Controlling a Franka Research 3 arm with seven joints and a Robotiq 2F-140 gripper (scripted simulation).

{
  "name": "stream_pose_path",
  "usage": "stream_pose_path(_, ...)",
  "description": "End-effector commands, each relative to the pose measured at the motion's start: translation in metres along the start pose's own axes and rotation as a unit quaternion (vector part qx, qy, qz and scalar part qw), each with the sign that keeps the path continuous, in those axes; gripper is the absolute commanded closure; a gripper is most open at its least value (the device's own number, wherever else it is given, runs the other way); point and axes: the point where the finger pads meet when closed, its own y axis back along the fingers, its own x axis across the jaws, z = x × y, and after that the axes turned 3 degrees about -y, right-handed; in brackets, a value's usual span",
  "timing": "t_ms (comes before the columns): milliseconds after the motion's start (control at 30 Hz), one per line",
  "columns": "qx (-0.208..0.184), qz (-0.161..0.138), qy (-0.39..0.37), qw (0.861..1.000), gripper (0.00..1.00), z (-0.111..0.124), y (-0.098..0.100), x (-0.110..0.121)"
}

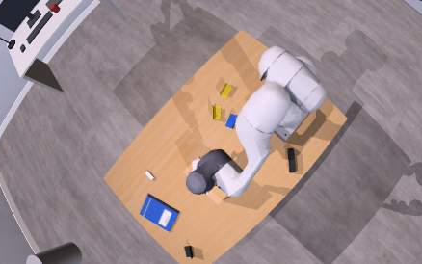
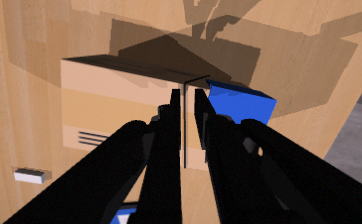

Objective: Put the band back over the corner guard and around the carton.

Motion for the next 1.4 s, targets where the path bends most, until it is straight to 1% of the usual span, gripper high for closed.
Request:
stream_pose_path(0,-0.001,0.000,0.003,1.000,0.82,0.001,-0.001,0.000)
stream_pose_path(1000,-0.001,-0.001,0.003,1.000,0.82,0.001,-0.019,-0.002)
stream_pose_path(1367,-0.001,-0.001,0.003,1.000,0.82,0.001,-0.023,-0.002)
